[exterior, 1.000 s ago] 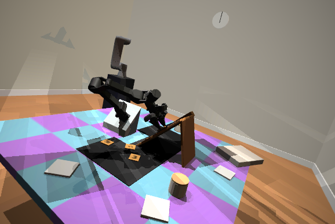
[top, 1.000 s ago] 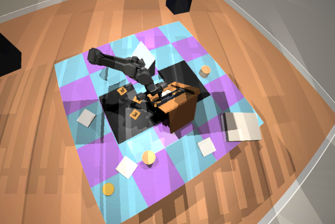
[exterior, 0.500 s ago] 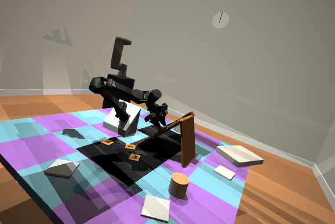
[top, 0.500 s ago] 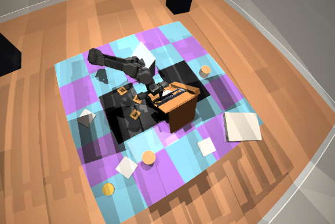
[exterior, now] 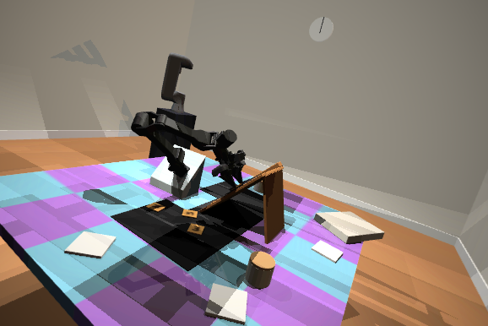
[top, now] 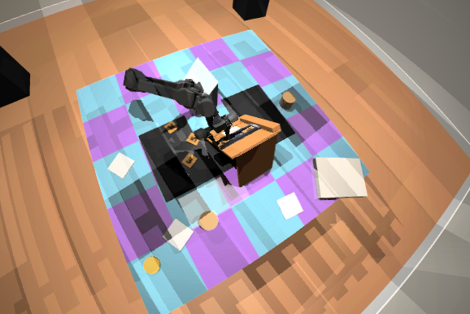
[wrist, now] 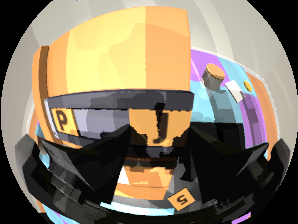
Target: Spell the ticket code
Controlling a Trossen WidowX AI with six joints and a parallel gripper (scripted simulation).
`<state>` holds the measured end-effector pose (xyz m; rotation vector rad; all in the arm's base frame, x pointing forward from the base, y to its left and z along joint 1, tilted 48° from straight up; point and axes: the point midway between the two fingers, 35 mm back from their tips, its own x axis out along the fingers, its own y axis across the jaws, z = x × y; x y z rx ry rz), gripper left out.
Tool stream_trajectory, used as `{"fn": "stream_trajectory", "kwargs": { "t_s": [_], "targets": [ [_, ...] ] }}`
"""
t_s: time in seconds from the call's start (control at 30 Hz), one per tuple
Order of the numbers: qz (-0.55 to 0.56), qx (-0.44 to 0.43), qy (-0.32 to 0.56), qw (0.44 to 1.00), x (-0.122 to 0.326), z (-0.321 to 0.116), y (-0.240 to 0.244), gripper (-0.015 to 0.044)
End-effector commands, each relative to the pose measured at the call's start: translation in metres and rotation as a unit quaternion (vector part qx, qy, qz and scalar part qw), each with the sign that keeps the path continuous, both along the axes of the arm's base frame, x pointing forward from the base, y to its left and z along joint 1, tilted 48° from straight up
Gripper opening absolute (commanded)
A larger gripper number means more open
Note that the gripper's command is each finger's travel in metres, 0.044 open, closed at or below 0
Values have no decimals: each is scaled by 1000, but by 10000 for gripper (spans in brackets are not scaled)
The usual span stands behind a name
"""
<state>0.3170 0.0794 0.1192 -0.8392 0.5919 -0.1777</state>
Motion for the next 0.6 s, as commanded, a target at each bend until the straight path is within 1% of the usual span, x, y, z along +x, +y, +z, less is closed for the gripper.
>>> {"fn": "stream_trajectory", "kwargs": {
  "t_s": [0.0,0.57],
  "targets": [
    [-3,1,-2,1000,1,-2,2,0],
    [-3,1,-2,1000,0,-9,9,0]
  ]
}}
